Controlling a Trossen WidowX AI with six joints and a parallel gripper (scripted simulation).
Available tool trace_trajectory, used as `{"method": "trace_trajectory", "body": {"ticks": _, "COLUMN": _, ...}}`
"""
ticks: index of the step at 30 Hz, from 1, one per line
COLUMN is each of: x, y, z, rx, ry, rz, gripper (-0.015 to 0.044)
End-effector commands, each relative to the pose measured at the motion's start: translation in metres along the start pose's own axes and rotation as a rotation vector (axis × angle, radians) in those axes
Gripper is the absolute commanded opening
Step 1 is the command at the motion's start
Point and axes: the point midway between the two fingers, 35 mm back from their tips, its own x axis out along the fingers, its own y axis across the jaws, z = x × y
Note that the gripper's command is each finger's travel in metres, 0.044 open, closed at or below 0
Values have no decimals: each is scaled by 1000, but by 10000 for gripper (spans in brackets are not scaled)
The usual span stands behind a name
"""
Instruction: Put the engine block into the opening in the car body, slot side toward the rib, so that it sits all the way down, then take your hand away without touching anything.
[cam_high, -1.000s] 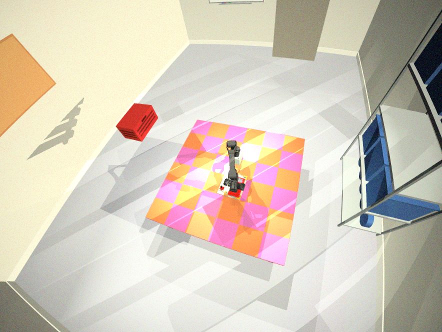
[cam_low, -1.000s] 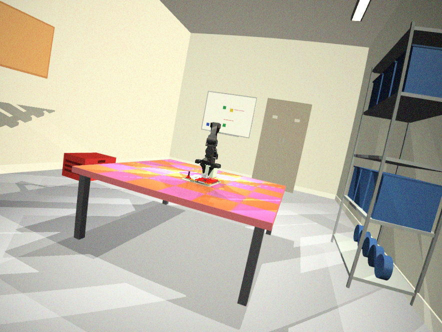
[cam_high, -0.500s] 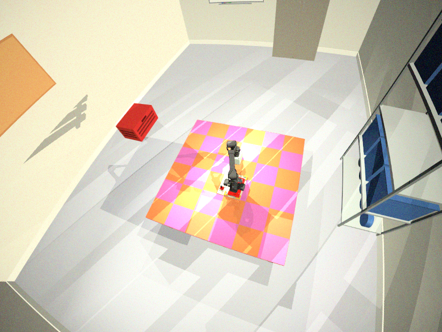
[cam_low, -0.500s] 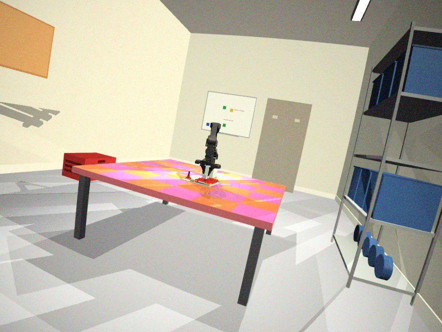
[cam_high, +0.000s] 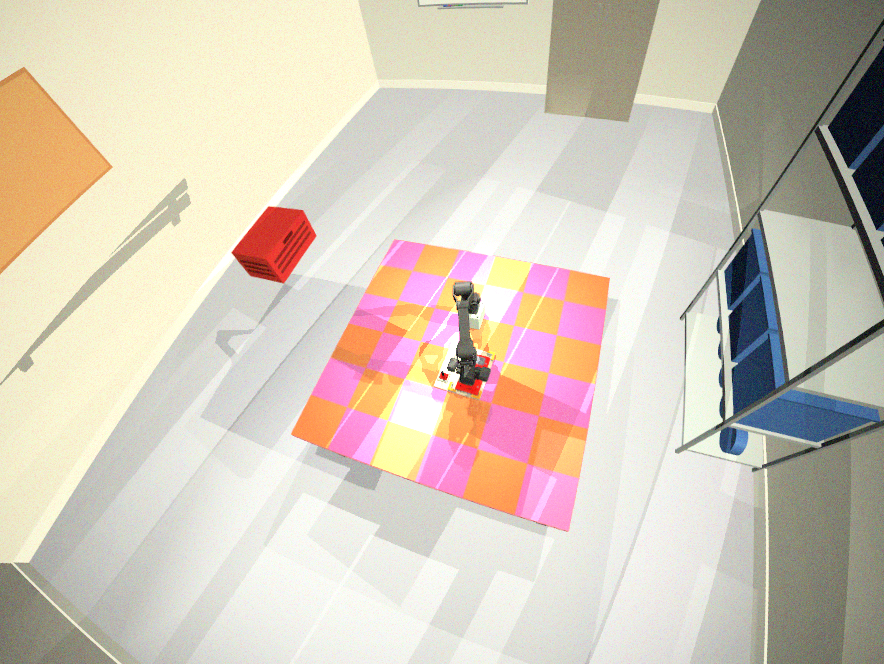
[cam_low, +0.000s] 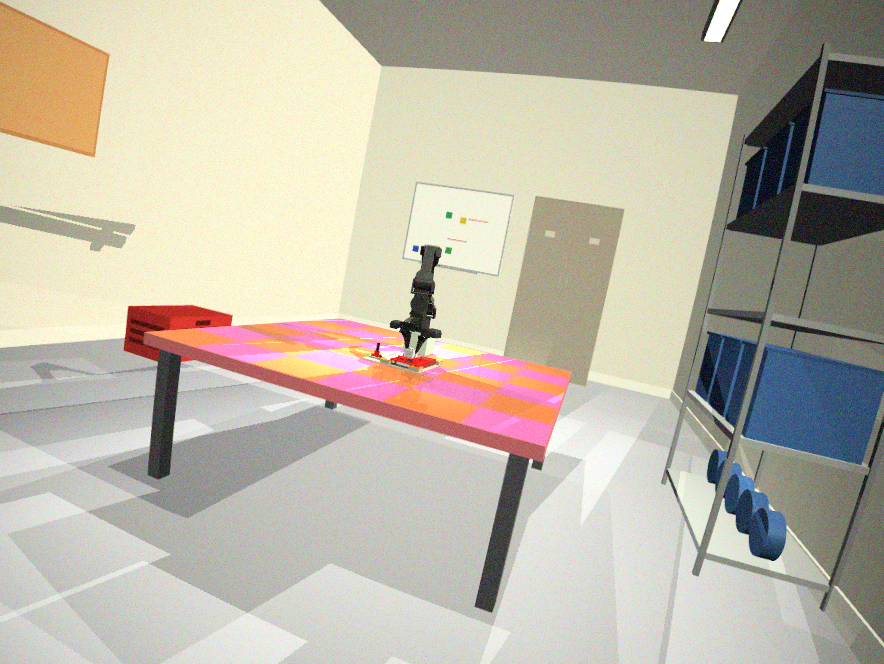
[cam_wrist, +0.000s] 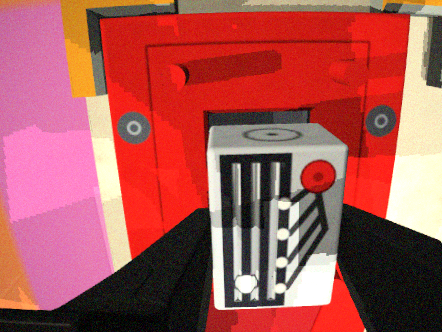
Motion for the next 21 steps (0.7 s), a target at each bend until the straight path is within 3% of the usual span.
{"method": "trace_trajectory", "body": {"ticks": 1, "x": 1, "y": 1, "z": 0, "rx": 1, "ry": 1, "rz": 6, "gripper": 160}}
{"method": "trace_trajectory", "body": {"ticks": 21, "x": 6, "y": 1, "z": 0, "rx": -6, "ry": 1, "rz": 6, "gripper": 160}}
